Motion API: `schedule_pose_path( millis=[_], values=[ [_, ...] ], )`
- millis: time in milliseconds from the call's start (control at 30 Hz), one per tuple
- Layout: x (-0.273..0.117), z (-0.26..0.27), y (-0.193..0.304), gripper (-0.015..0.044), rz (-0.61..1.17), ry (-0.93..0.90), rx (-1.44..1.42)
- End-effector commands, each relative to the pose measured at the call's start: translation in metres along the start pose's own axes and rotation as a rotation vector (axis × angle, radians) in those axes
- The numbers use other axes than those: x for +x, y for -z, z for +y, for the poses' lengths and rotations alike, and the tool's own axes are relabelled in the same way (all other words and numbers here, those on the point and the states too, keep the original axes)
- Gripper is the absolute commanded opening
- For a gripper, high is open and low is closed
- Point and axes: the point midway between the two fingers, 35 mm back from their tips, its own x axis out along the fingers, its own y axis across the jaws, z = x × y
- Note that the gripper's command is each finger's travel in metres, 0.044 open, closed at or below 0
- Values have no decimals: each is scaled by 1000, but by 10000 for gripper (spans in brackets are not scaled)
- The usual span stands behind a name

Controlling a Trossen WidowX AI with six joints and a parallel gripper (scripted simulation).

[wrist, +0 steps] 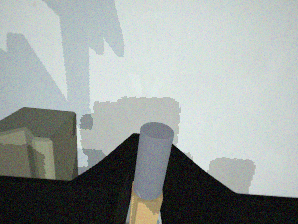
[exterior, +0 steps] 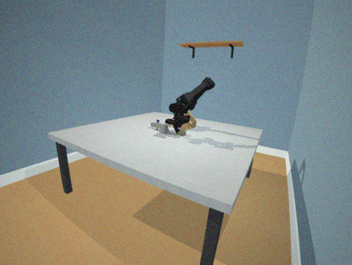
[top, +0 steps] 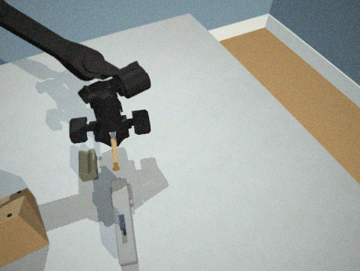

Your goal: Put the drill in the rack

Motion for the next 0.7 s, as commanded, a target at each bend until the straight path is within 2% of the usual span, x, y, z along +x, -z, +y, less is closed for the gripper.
schedule_pose_path(
  millis=[0,667],
  values=[
    [-3,0,0,0,3,4,-7],
    [-17,0,1,0,3,4,-7]
  ],
)
